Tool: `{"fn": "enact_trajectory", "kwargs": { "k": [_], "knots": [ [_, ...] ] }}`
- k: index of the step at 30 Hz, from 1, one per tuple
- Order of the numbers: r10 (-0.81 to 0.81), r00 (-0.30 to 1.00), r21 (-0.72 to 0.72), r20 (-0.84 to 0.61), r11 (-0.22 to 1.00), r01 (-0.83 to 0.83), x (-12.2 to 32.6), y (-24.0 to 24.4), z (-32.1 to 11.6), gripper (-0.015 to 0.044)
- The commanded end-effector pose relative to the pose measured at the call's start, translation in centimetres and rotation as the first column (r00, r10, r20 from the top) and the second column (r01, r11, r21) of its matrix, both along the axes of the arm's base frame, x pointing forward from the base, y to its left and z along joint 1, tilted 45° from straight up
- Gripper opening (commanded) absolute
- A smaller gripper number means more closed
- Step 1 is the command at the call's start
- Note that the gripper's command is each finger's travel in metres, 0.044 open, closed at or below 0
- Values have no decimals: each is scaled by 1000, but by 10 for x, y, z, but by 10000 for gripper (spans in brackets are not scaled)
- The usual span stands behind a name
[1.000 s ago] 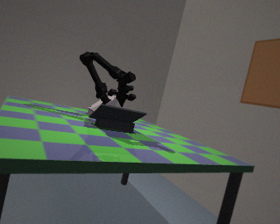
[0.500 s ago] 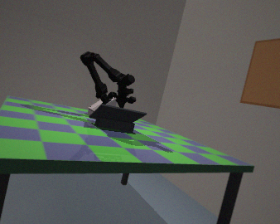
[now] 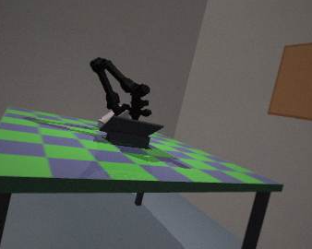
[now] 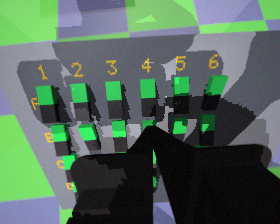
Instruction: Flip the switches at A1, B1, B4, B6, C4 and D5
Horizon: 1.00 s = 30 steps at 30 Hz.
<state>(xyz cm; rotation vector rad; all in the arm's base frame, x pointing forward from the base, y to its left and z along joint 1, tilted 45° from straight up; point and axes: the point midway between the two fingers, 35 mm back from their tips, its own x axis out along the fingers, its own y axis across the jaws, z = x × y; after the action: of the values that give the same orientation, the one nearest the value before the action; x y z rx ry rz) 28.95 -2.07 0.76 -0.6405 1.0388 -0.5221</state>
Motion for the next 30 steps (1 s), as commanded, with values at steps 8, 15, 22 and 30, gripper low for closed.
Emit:
{"fn": "enact_trajectory", "kwargs": {
  "k": [8,15,22,30],
  "knots": [
    [4,1000,1,-5,1000,-4,0,0,-1,0],
    [4,1000,1,-5,1000,-4,0,0,-1,0],
    [4,1000,1,-5,1000,-4,1,-1,-2,0],
    [4,1000,1,-5,1000,-4,1,-2,-3,0]
  ]
}}
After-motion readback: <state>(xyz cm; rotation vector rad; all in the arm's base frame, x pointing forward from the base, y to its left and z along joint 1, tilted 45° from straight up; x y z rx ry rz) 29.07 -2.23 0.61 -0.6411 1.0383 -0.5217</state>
